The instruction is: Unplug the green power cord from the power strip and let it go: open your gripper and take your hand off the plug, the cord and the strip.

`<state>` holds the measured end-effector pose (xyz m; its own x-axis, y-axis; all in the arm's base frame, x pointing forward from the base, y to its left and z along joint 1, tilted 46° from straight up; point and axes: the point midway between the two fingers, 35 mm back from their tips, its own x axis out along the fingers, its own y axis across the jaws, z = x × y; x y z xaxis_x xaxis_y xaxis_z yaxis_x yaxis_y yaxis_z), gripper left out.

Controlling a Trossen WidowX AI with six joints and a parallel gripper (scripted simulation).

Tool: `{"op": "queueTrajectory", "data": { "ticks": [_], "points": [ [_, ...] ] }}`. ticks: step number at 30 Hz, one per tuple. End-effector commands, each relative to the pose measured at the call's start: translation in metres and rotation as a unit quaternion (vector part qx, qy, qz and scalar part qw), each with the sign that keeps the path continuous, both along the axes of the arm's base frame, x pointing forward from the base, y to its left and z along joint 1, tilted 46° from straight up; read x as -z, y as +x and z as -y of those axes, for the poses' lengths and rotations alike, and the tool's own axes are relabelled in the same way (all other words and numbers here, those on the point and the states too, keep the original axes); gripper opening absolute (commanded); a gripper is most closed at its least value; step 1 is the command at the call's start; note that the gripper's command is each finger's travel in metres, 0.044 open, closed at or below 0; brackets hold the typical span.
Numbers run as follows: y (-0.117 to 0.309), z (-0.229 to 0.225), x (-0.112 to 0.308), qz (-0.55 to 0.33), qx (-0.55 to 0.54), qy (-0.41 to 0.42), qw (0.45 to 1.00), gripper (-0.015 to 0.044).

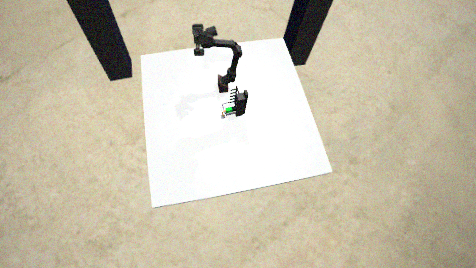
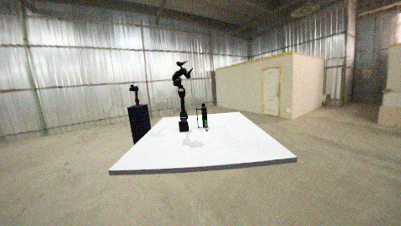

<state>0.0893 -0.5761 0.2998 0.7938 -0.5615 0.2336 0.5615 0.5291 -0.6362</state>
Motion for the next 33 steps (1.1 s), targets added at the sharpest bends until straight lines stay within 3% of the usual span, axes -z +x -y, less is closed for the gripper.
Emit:
{"op": "queueTrajectory", "data": {
  "ticks": [1, 9, 15, 21, 27, 33],
  "points": [
    [0.002, 0.0, 0.002, 0.002, -0.002, 0.007, 1.0, 0.0374],
    [0.094, -0.013, 0.078, 0.052, -0.065, 0.293, 0.953, 0.0164],
    [0.162, -0.057, 0.146, 0.054, -0.083, 0.511, 0.854, 0.016],
    [0.212, -0.129, 0.21, 0.023, -0.065, 0.695, 0.716, 0.016],
    [0.237, -0.218, 0.261, -0.037, -0.009, 0.829, 0.559, 0.016],
    [0.236, -0.319, 0.295, -0.114, 0.087, 0.911, 0.387, 0.016]
  ]
}}
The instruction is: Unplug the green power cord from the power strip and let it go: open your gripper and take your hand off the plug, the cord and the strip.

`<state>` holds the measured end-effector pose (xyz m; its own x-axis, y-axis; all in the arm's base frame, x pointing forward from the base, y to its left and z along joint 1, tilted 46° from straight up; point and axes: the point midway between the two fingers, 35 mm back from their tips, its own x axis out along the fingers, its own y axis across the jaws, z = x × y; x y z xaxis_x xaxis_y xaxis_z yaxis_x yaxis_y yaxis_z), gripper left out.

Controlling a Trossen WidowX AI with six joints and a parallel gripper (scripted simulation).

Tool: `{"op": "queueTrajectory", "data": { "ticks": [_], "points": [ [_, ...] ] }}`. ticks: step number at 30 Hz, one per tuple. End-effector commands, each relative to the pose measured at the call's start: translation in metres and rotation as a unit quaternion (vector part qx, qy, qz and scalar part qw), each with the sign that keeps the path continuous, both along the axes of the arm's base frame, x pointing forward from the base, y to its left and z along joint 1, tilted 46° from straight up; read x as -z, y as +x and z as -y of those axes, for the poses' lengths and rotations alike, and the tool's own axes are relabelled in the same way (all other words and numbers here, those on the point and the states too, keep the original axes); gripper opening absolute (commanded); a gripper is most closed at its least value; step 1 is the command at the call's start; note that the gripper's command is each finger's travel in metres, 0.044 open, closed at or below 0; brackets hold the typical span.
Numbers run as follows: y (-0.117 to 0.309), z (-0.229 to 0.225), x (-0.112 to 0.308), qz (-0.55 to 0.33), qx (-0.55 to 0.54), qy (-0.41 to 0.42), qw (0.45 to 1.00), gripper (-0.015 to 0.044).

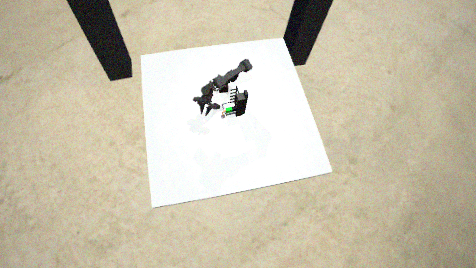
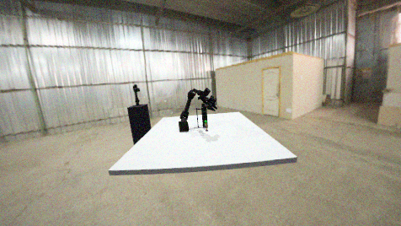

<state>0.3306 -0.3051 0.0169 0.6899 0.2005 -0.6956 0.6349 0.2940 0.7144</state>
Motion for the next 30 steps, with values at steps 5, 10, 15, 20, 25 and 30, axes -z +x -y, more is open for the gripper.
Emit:
{"op": "queueTrajectory", "data": {
  "ticks": [5, 10, 15, 20, 25, 30],
  "points": [
    [-0.027, -0.132, 0.025, -0.211, -0.007, 0.212, 0.954, 0.016],
    [-0.062, -0.204, 0.02, -0.364, -0.007, 0.301, 0.882, 0.016],
    [-0.067, -0.213, 0.018, -0.385, -0.007, 0.309, 0.87, 0.016],
    [-0.066, -0.213, 0.019, -0.384, -0.007, 0.309, 0.87, 0.016],
    [-0.066, -0.216, 0.016, -0.385, -0.006, 0.31, 0.87, 0.016],
    [-0.067, -0.221, 0.01, -0.385, -0.006, 0.31, 0.87, 0.016]
  ]
}}
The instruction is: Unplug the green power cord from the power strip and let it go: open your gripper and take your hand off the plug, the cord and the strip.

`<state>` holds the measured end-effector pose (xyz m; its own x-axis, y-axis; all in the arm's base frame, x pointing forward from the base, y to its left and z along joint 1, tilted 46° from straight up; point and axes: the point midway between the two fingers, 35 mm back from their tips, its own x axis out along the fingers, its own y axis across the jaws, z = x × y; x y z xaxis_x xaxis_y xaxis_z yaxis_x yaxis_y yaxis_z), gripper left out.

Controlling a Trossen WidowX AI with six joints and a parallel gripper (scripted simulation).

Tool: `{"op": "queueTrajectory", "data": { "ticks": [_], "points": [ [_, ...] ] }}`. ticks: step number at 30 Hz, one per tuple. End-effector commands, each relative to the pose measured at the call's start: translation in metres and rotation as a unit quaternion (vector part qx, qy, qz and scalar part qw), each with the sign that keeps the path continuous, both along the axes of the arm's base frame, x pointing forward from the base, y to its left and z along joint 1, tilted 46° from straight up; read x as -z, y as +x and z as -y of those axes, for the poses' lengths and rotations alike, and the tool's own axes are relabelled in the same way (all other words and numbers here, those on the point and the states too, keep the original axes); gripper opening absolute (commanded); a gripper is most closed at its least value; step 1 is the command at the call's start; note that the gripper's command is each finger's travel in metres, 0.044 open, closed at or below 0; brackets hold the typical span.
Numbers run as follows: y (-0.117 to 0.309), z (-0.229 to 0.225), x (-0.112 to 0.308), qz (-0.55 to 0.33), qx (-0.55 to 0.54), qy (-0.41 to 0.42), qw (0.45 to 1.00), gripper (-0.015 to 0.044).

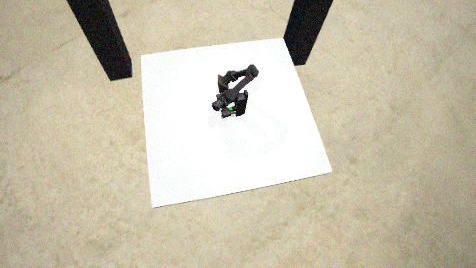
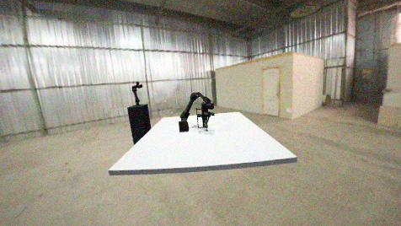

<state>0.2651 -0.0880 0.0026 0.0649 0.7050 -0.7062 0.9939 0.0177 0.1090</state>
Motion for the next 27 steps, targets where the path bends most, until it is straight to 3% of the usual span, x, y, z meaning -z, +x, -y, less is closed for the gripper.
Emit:
{"op": "queueTrajectory", "data": {
  "ticks": [1, 27],
  "points": [
    [-0.002, -0.005, -0.005, -0.003, 0.001, 0.0, 1.0, 0.016],
    [-0.004, -0.028, -0.021, -0.003, 0.001, 0.001, 1.0, 0.016]
  ]
}}
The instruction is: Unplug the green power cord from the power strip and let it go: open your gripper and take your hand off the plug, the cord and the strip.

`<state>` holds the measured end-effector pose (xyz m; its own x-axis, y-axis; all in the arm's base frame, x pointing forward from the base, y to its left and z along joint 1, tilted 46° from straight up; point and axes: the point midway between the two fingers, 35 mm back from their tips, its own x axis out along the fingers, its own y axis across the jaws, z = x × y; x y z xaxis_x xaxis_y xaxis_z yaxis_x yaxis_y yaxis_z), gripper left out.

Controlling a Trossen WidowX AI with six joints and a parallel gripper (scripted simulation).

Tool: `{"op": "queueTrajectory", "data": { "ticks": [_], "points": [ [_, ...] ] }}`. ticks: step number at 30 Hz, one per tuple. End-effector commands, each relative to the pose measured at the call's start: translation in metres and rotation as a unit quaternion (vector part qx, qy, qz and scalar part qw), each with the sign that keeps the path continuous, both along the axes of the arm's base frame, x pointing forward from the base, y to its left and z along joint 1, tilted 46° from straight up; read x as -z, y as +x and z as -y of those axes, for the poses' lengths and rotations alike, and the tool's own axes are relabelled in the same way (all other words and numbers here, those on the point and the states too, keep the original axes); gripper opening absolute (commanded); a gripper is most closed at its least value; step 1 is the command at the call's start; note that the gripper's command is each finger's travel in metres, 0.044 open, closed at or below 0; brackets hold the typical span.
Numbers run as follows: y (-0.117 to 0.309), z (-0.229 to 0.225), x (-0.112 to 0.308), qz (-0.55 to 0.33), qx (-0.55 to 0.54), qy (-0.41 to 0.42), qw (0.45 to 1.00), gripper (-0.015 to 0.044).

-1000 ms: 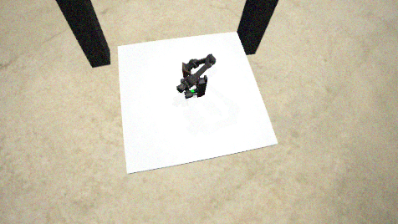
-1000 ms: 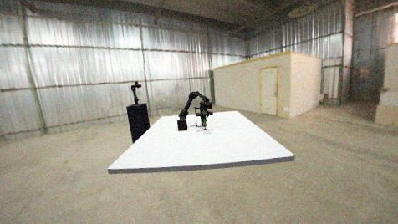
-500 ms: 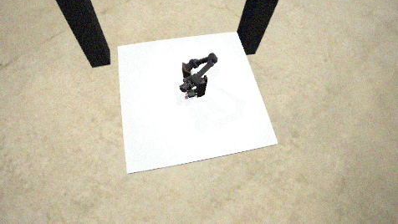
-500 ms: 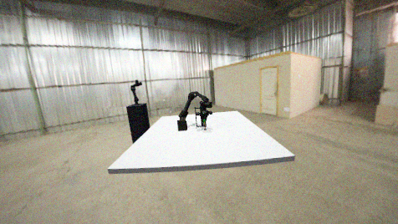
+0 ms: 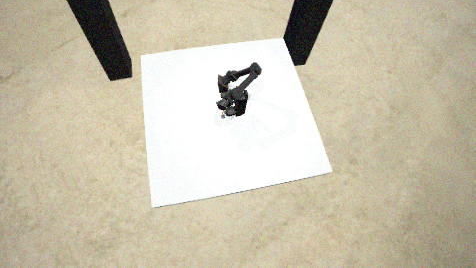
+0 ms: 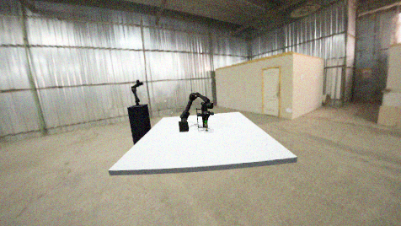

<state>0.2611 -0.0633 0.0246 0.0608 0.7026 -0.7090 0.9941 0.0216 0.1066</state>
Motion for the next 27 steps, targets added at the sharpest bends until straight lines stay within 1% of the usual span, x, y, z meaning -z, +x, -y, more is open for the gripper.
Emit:
{"op": "queueTrajectory", "data": {
  "ticks": [1, 8, 12, 20, 27],
  "points": [
    [-0.0004, -0.0045, 0.0025, -0.002, 0.003, 0.003, 1.0, 0.016],
    [-0.0001, -0.0086, 0.0065, -0.002, 0.003, 0.003, 1.0, 0.016],
    [0.0005, -0.0065, 0.0052, 0.001, -0.001, 0.0, 1.0, 0.0055],
    [0.0005, -0.0065, 0.0052, 0.001, -0.001, 0.0, 1.0, 0.0002],
    [0.0019, -0.0013, 0.0096, 0.0, 0.0, 0.0, 1.0, 0.0]
  ]
}}
